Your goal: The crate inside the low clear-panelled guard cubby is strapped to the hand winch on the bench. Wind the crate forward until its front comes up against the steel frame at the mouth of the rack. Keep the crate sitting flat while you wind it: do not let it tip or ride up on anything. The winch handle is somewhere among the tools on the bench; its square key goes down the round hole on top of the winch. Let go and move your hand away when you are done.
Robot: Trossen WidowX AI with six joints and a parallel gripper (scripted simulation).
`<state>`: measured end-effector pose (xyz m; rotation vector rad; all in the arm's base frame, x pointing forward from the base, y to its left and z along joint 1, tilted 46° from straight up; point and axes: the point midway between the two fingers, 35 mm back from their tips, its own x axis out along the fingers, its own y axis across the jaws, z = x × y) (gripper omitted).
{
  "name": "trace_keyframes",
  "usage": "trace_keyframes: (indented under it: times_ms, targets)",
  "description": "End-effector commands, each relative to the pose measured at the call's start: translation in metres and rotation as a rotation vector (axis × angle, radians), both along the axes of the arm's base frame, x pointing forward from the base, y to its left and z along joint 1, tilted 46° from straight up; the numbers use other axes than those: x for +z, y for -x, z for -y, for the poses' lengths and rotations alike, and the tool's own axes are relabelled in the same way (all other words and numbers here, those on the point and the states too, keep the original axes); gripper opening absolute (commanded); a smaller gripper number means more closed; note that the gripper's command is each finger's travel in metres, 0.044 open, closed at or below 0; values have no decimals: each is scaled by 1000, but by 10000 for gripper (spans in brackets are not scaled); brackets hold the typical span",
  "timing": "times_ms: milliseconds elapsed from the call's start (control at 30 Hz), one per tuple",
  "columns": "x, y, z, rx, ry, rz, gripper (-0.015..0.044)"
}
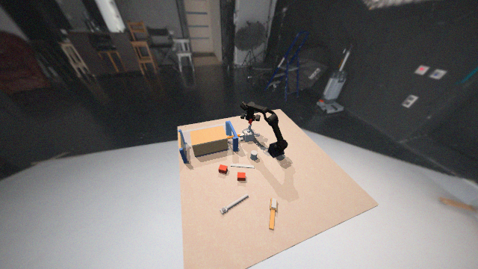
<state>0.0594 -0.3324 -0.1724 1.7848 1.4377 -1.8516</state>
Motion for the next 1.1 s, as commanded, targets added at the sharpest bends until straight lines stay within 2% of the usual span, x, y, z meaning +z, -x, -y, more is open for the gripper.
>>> trace_keyframes:
  times_ms: [0, 1067]
  targets:
    - [-10, -26, 9, -1, 44, 57, 0]
    - [-13, -57, 17, -1, 44, 59, 0]
